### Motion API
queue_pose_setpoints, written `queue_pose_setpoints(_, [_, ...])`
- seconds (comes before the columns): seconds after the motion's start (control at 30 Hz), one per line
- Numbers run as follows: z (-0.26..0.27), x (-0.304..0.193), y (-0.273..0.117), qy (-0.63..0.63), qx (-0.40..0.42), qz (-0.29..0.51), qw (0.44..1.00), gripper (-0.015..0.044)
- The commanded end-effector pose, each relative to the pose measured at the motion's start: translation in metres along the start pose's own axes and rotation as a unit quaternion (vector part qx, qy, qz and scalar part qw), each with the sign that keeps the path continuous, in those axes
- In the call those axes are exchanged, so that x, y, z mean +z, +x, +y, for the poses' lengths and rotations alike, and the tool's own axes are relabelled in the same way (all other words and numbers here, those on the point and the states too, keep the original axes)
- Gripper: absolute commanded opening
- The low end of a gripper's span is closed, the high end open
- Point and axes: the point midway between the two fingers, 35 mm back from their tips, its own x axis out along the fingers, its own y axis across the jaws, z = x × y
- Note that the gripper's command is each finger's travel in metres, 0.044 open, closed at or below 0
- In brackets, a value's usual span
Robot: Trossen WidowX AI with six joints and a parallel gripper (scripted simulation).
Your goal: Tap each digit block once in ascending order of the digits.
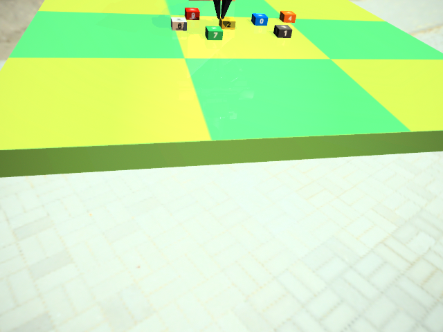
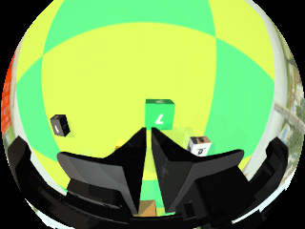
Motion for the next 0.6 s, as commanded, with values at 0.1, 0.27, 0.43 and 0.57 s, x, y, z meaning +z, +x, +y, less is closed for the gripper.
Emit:
queue_pose_setpoints(0.1, [-0.002, 0.004, -0.002, 0.001, 0.000, -0.014, 1.000, 0.0020])
queue_pose_setpoints(0.27, [-0.002, 0.005, 0.006, 0.001, 0.000, -0.014, 1.000, 0.0020])
queue_pose_setpoints(0.43, [-0.002, 0.005, 0.014, 0.001, 0.000, -0.014, 1.000, 0.0020])
queue_pose_setpoints(0.57, [-0.002, 0.005, 0.020, 0.001, 0.000, -0.014, 1.000, 0.0020])
